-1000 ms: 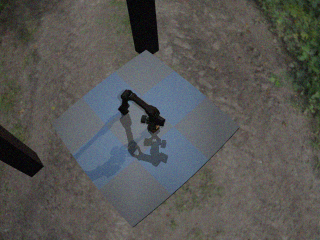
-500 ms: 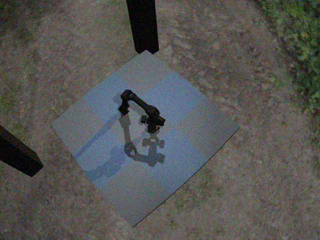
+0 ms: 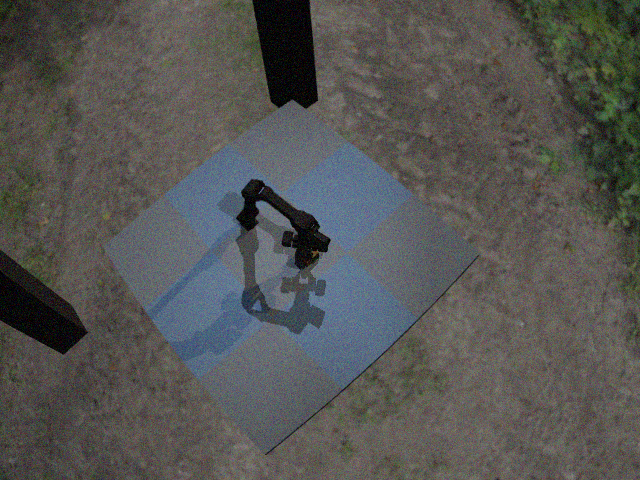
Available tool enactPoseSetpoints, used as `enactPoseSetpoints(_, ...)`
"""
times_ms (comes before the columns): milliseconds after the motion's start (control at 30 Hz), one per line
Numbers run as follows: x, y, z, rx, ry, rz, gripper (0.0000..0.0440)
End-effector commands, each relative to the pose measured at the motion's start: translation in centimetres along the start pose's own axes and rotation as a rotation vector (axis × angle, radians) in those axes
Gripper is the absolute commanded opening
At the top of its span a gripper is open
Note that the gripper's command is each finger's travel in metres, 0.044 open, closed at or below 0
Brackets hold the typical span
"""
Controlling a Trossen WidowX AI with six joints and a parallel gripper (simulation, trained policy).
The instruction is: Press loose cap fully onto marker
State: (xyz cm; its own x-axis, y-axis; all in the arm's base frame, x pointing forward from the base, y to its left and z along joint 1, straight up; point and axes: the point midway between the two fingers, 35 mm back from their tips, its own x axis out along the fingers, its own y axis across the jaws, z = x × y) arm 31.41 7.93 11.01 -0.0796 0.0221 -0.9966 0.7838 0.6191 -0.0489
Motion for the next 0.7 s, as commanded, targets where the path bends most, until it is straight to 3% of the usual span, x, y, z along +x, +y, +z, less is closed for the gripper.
enactPoseSetpoints(0,1.61,-0.94,0.35,0.001,0.003,-0.062,0.0087)
enactPoseSetpoints(667,1.65,-0.96,0.40,-0.004,0.001,-0.062,0.0109)
